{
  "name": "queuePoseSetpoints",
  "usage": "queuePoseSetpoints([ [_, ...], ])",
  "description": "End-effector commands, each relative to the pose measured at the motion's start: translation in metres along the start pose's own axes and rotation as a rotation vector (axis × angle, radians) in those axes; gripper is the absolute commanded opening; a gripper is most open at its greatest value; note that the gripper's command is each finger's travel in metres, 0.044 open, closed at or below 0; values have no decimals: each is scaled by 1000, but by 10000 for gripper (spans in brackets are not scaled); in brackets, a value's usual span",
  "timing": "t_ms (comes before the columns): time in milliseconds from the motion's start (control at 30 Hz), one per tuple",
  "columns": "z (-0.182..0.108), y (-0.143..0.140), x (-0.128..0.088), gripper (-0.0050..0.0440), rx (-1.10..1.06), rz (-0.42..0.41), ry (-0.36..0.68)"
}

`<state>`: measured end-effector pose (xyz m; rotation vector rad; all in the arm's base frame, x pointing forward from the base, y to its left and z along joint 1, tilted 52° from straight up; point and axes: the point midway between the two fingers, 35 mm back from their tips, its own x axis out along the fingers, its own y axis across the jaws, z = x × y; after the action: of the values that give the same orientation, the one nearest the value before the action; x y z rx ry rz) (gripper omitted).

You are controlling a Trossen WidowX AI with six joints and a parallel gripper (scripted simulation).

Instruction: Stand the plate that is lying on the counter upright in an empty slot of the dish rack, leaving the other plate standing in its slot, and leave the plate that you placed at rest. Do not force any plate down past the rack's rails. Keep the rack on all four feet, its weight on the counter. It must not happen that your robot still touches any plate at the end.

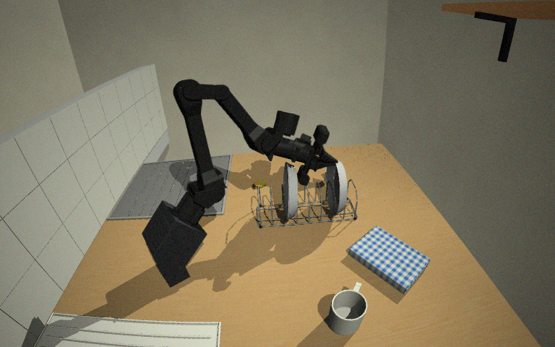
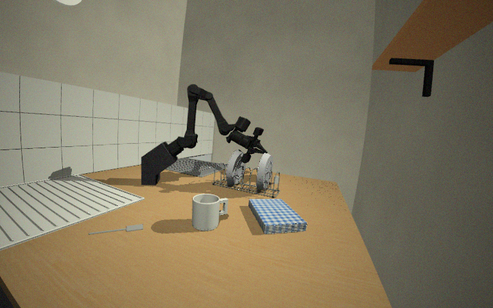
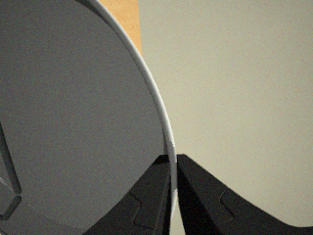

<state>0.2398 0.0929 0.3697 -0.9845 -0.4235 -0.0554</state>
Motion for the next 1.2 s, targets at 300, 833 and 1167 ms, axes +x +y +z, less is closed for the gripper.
queuePoseSetpoints([
  [300, -1, 4, 2, 0, -2, -6, 5],
  [833, 0, 3, 2, 0, 4, -13, 4],
  [1167, 0, 3, 2, 0, 4, -13, 4],
])
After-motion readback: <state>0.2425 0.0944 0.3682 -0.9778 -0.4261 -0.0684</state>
